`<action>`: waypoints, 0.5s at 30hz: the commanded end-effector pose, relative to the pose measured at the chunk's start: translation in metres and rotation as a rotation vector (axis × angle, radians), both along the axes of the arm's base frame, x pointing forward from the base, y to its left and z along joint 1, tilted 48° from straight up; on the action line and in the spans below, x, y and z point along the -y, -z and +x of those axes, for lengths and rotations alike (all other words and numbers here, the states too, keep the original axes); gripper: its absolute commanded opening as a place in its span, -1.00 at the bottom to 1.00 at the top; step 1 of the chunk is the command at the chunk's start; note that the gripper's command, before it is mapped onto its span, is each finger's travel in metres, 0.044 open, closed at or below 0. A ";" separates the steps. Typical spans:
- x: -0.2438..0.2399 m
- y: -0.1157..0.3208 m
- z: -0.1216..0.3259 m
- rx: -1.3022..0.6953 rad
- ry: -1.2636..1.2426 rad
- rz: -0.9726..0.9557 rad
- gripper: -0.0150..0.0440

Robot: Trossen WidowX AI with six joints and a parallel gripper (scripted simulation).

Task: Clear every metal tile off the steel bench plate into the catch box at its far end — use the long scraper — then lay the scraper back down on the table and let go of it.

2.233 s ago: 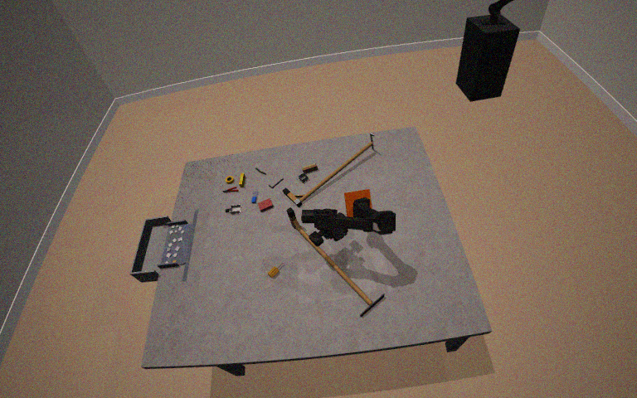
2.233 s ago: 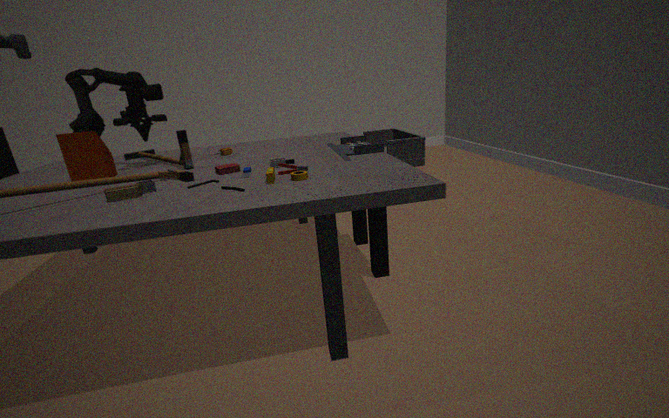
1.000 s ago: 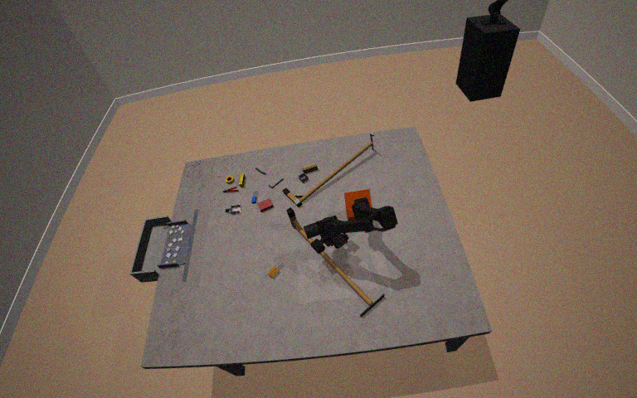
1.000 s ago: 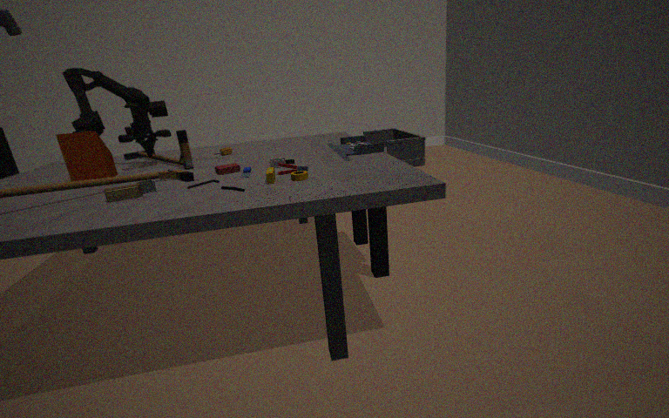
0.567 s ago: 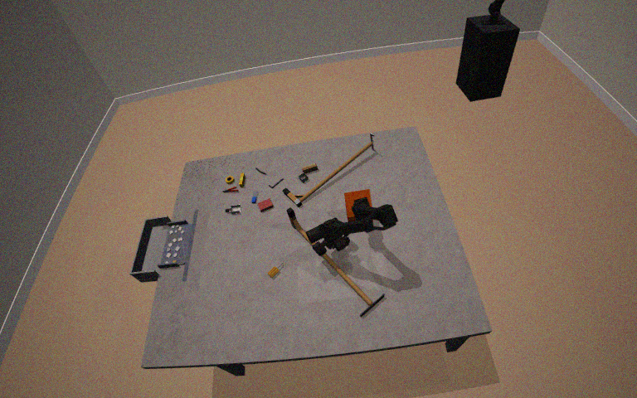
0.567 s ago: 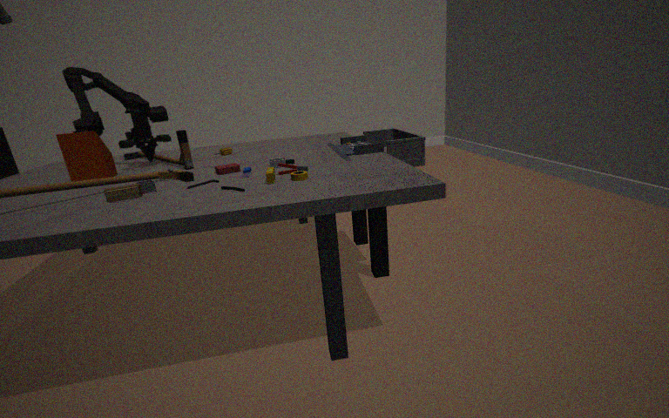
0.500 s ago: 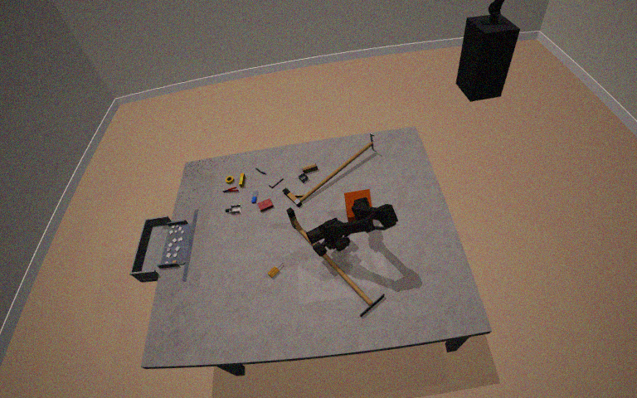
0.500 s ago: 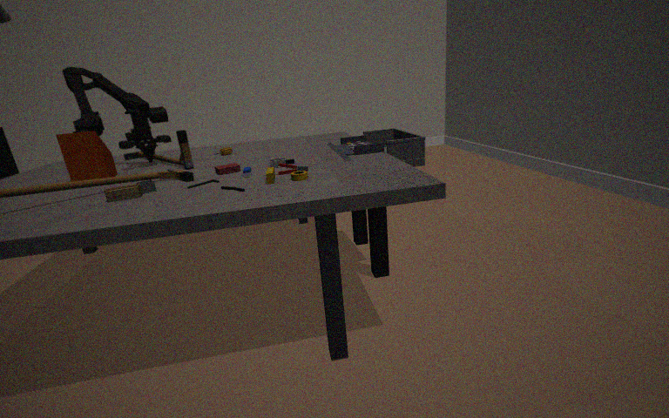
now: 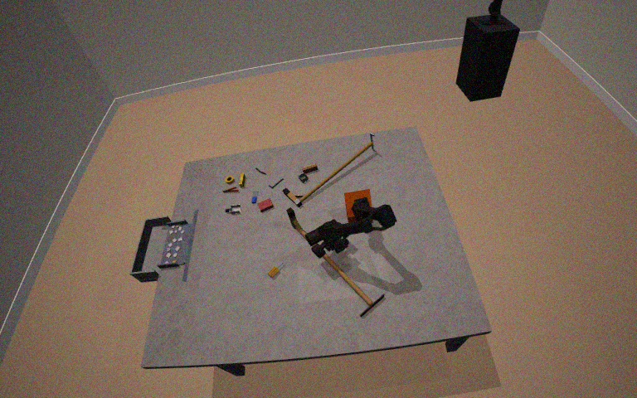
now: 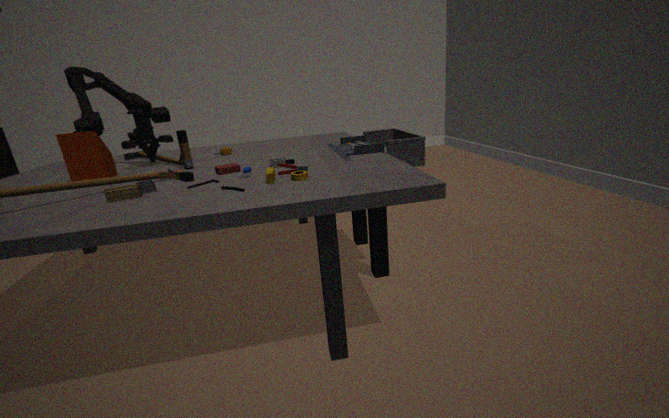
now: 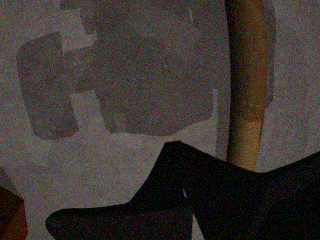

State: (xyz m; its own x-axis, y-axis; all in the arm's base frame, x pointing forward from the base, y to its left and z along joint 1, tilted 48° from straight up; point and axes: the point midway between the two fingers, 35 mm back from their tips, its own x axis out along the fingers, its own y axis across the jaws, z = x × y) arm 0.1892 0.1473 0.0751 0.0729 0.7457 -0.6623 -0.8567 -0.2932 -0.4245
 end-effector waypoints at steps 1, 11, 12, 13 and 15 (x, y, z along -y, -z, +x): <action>-0.001 0.000 0.003 -0.008 0.003 -0.005 -0.49; -0.003 -0.005 0.011 -0.007 0.002 -0.004 -0.49; -0.004 -0.006 0.012 -0.007 0.002 -0.004 -0.49; -0.004 -0.006 0.013 -0.007 0.002 -0.004 -0.49; -0.005 -0.007 0.015 -0.007 0.002 -0.004 -0.49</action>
